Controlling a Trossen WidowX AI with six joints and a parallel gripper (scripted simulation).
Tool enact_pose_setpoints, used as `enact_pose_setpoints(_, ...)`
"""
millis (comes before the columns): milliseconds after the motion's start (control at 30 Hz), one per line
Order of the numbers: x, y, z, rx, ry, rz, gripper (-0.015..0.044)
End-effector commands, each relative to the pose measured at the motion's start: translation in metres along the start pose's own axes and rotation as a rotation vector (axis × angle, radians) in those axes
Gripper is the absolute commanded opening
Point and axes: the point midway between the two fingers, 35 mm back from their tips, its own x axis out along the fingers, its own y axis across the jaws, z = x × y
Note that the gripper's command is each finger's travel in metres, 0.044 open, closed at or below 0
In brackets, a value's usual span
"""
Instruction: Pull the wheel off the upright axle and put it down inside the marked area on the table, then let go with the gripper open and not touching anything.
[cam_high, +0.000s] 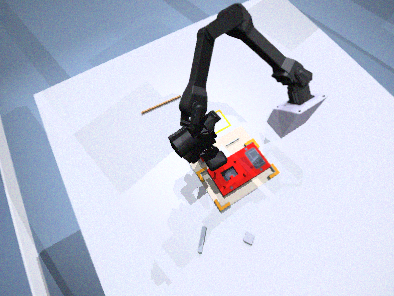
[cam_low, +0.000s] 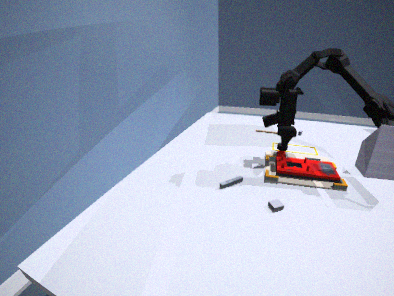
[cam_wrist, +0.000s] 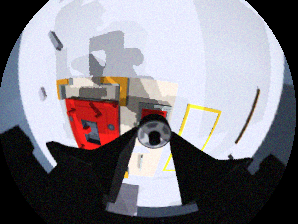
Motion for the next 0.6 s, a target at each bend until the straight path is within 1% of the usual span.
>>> enact_pose_setpoints(0,-0.0021,0.0,0.0002,0.005,-0.001,0.001,0.0)
enact_pose_setpoints(567,-0.0077,0.0002,0.0004,0.004,-0.002,0.001,0.0)
